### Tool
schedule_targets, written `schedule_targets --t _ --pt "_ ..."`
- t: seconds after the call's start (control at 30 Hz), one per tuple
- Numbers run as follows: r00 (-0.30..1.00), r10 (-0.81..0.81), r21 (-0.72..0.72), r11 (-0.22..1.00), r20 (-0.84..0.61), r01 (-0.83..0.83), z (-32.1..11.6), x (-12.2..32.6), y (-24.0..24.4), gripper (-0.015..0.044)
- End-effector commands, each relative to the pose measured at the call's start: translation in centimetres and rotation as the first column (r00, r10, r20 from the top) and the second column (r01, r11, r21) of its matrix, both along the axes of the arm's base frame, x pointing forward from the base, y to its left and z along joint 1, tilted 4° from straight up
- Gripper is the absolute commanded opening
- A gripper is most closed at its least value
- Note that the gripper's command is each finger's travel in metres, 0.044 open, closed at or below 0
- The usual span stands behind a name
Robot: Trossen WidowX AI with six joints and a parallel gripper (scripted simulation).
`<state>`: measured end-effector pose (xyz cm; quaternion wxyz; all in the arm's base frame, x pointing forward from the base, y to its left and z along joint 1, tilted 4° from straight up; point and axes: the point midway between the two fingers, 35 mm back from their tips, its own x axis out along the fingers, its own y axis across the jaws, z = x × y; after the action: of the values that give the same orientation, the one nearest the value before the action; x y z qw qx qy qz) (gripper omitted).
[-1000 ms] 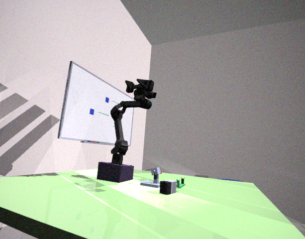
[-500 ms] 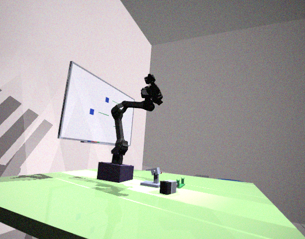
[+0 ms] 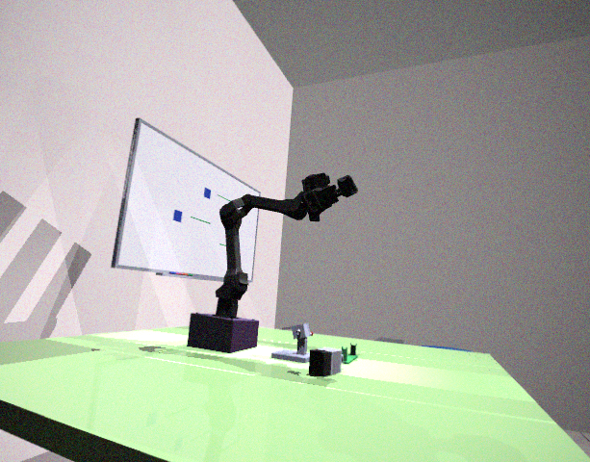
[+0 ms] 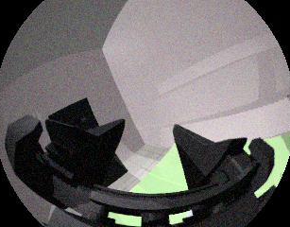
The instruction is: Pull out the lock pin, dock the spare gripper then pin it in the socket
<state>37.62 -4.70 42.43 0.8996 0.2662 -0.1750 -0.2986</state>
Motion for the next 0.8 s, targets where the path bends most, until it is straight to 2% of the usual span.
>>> schedule_targets --t 0.0,0.17,0.33,0.57,0.77 --pt "0.872 0.098 -0.283 0.923 -0.48 -0.26 -6.0 3.2 4.3 0.03" --pt "0.651 0.084 -0.373 0.761 -0.754 -0.531 -11.0 3.8 7.3 0.03" --pt "0.382 0.004 -0.325 0.517 -0.924 -0.792 -16.2 2.9 10.2 0.03" --pt "0.031 -0.182 -0.049 0.095 -0.983 -0.994 -22.8 -0.8 13.6 0.03" --pt "-0.177 -0.357 0.281 -0.264 -0.917 -0.923 -27.2 -6.0 15.7 0.03"
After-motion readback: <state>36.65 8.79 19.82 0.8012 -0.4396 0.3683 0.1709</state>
